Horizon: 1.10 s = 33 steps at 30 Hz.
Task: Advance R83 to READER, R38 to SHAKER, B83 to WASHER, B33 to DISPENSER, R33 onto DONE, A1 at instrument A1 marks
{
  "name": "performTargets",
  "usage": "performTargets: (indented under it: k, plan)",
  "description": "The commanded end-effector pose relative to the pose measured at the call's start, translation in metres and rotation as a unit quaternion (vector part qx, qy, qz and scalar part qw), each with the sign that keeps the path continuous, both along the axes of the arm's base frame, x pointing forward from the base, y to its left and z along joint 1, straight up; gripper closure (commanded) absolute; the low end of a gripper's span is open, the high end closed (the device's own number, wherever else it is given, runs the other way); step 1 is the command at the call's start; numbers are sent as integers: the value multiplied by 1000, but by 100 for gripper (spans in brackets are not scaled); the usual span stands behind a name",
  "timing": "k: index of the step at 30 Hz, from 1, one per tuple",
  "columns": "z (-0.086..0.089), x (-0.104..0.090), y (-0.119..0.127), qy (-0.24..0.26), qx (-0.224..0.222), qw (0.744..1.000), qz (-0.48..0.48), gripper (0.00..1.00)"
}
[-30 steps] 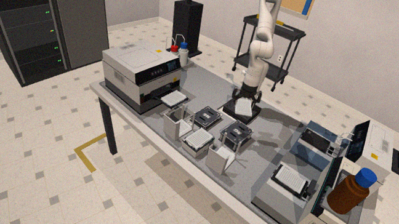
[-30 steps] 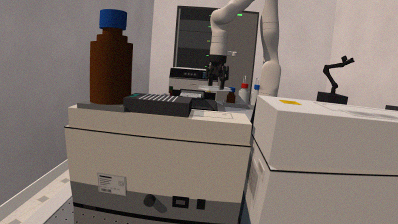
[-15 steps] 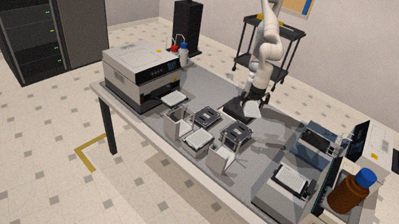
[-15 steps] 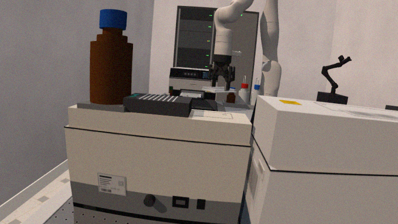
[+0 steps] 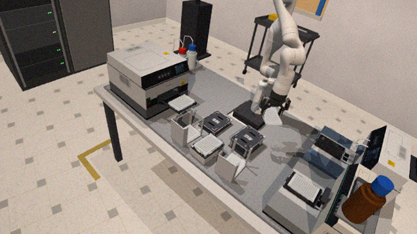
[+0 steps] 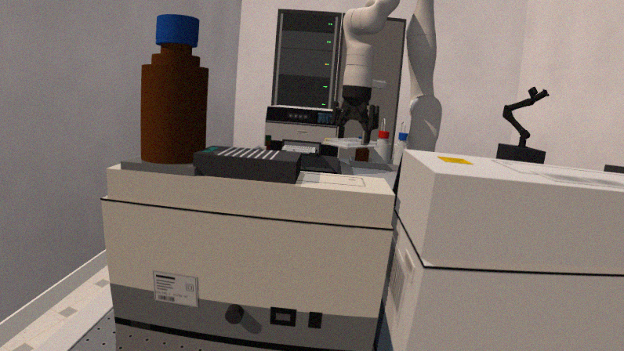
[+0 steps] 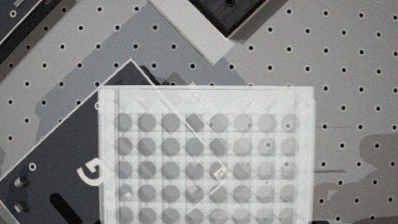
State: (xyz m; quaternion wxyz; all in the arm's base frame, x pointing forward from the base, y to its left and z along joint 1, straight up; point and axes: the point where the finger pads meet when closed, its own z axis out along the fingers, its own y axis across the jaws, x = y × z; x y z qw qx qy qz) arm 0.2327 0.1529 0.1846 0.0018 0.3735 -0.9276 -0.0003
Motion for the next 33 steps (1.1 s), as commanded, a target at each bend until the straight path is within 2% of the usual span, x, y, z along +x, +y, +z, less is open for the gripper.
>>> performTargets:
  k: [1,27,31,33]
  plan:
    - [0,-5,11,1,-2,1000,9,6]
    - [1,-42,79,1,-1,998,63,6]
    - [1,-45,81,1,-1,998,68,6]
    - [-1,-53,83,2,-1,997,80,6]
